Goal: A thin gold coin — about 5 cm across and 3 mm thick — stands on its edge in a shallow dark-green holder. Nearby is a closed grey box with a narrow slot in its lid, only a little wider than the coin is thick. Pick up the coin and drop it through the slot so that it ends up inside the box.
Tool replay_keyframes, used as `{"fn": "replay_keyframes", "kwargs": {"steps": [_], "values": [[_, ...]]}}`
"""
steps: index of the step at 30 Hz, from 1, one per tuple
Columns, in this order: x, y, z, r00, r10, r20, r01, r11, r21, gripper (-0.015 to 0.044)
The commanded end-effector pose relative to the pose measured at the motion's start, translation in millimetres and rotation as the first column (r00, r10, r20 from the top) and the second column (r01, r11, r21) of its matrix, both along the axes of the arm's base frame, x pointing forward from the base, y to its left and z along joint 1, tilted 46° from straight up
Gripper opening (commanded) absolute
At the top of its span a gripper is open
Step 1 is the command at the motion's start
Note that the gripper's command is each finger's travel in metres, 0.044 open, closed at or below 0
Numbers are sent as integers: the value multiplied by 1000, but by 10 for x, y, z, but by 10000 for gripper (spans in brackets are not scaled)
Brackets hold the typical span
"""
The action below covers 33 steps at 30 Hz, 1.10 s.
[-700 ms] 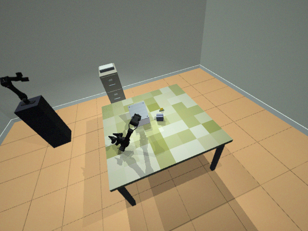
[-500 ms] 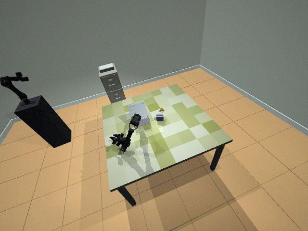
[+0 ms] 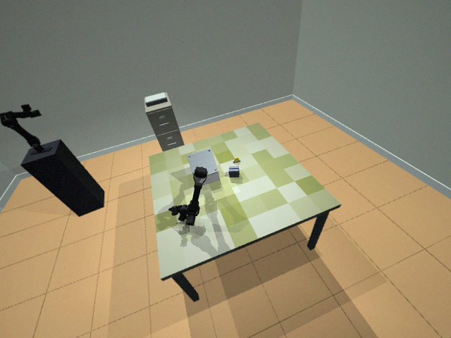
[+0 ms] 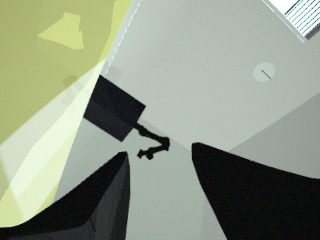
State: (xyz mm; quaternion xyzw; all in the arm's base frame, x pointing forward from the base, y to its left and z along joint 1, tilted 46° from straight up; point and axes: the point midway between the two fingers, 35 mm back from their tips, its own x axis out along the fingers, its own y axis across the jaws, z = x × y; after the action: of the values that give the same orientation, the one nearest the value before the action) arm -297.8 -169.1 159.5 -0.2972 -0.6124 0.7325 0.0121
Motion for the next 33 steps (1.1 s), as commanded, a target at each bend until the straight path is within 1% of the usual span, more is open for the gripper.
{"fn": "replay_keyframes", "kwargs": {"steps": [1, 5, 10, 16, 20, 26, 30, 33], "values": [[138, -208, 144, 998, 43, -44, -49, 986, -157, 161], [322, -419, 323, 992, 83, -90, -108, 938, -329, 161], [520, -707, 466, 984, 134, -121, -176, 866, -469, 161], [952, -1226, 707, 961, 231, -152, -272, 688, -673, 161], [1224, -1477, 837, 942, 295, -157, -308, 585, -751, 161], [1901, -1964, 1100, 862, 481, -159, -378, 400, -835, 161], [2468, -2227, 1285, 770, 616, -165, -405, 274, -872, 161], [2922, -2362, 1341, 691, 706, -157, -414, 208, -886, 161]]}}
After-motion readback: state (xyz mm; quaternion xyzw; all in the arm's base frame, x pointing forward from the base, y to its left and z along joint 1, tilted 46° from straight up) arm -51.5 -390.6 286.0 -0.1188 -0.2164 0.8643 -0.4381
